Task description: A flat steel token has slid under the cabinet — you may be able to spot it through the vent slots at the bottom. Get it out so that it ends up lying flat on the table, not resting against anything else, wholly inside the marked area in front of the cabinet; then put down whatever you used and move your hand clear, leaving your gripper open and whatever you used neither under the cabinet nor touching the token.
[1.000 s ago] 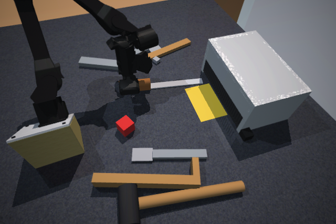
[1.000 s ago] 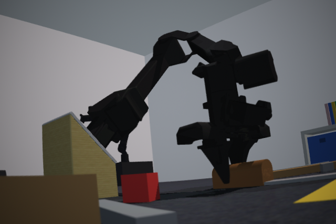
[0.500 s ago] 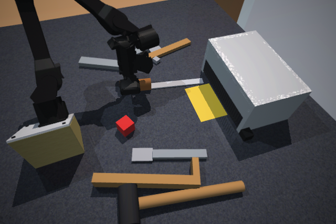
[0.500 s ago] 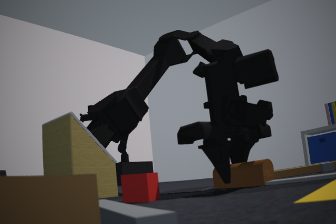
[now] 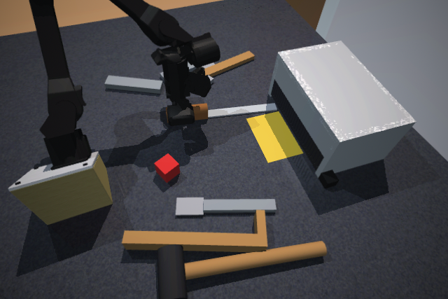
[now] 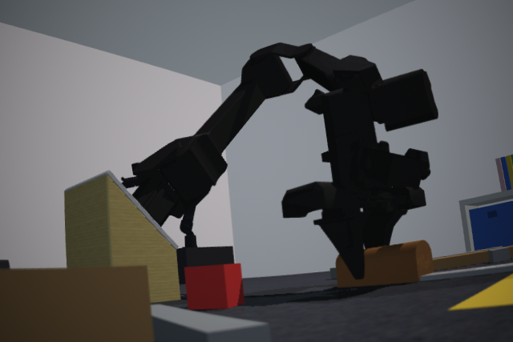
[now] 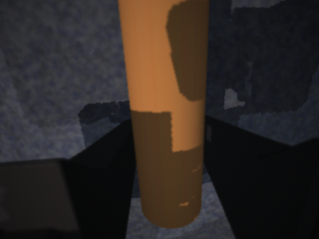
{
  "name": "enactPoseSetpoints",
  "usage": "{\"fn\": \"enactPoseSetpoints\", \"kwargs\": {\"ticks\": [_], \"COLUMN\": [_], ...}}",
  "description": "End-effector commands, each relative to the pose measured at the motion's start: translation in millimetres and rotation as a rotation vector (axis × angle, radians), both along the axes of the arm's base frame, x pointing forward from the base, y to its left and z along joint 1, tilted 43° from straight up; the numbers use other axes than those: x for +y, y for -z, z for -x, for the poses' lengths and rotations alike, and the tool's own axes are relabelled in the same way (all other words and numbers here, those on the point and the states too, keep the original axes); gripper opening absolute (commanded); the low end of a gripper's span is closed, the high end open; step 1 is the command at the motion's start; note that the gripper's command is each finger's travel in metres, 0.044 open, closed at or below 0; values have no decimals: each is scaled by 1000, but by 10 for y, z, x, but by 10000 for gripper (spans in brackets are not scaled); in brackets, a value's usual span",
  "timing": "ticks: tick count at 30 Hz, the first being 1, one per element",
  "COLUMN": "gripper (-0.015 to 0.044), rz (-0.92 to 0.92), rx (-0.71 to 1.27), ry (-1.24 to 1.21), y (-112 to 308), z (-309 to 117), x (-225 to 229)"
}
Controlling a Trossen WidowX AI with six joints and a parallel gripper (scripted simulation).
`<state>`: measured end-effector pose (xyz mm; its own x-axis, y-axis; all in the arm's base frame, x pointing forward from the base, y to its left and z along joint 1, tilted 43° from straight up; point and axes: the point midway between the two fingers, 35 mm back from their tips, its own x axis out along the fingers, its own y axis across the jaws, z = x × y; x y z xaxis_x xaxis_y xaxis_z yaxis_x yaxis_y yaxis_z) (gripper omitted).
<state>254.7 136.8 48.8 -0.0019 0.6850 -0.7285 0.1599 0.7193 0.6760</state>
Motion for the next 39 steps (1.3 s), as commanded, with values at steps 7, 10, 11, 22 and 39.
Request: {"fn": "enactPoseSetpoints", "kwargs": {"ticks": [7, 10, 11, 22, 39], "gripper": [0, 0, 0, 0, 0], "rz": [-2, -2, -2, -2, -2], "rx": [-3, -3, -3, -4, -5], "ry": [-2, -2, -2, -3, -3], "y": [7, 10, 11, 23, 39], "z": [-144, -179, -191, -321, -515], "x": [-13, -16, -17, -31, -51]}}
